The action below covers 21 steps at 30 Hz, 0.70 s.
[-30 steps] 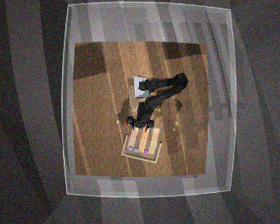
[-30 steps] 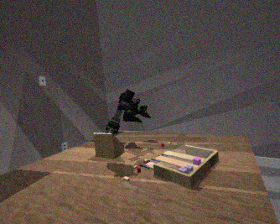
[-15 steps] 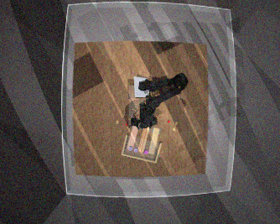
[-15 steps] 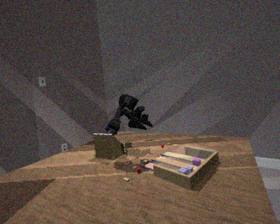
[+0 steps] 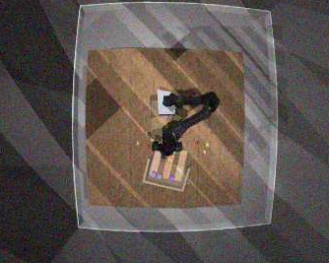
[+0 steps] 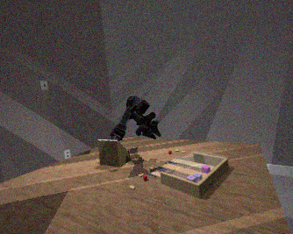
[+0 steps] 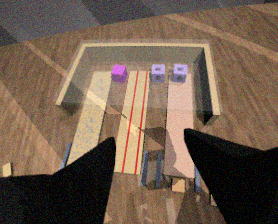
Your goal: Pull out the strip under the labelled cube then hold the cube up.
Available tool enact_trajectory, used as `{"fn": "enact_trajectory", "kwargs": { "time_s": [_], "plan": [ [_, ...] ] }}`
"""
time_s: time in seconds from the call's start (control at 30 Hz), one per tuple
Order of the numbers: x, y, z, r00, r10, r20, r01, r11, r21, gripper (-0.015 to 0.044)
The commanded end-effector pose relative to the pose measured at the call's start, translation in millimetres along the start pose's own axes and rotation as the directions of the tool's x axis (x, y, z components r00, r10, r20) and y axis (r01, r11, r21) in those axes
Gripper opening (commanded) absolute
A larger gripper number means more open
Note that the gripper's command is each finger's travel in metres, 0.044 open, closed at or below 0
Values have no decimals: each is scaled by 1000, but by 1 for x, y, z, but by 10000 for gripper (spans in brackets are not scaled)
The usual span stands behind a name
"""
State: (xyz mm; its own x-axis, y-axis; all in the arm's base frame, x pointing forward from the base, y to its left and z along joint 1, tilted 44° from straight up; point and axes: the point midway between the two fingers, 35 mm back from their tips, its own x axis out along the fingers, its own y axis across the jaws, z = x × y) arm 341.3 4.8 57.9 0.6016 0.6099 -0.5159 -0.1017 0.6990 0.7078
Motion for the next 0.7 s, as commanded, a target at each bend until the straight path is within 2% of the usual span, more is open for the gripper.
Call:
{"fn": "enact_trajectory", "kwargs": {
  "time_s": [0.0, 0.2, 0.43, 0.67],
  "plan": [
    [25, -15, 1, 988, -36, -153, 43, 998, 45, 164],
    [60, -34, -12, 908, -60, -415, 111, 989, 101, 6],
    [88, -47, -40, 721, -39, -692, 178, 976, 130, 0],
    [90, -48, -43, 698, -35, -715, 183, 974, 131, 0]
  ]
}}
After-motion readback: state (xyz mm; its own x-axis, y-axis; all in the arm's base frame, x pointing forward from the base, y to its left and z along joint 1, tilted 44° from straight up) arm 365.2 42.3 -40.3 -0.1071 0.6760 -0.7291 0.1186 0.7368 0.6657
